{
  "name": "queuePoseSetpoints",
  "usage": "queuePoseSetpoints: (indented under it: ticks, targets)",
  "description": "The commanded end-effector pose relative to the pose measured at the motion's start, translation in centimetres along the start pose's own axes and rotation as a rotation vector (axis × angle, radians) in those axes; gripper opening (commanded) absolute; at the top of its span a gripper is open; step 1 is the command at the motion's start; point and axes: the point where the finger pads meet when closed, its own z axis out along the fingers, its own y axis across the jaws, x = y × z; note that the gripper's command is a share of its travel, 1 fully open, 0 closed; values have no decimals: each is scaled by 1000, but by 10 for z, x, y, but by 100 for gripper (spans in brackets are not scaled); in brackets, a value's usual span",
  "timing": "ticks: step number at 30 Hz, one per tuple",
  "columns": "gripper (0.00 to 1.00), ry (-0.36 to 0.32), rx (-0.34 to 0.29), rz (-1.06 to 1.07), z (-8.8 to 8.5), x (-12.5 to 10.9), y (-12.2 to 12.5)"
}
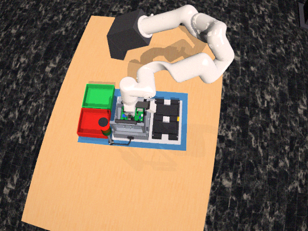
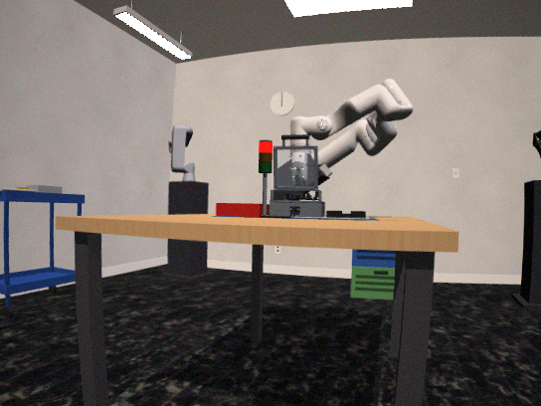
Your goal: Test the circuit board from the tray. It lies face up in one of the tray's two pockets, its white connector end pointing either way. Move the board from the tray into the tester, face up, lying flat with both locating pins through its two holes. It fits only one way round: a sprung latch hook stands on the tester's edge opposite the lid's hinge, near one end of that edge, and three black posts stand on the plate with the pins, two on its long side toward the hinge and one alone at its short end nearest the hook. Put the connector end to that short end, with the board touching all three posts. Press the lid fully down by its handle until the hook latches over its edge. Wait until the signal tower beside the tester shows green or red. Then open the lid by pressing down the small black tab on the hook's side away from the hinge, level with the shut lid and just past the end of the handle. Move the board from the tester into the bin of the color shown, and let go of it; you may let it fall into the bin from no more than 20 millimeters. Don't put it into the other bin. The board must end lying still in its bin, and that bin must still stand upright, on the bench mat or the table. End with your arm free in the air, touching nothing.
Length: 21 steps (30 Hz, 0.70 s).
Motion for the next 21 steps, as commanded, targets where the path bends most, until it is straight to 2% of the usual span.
queuePoseSetpoints:
  ticks: [1, 9, 10, 21]
  targets:
    - [89, -1, -2, -1, -1, 0, 1]
    - [89, -1, -2, -1, -1, 0, 1]
    - [85, -1, -2, -1, -1, 0, 1]
    - [85, -1, -2, -1, -1, 0, 1]
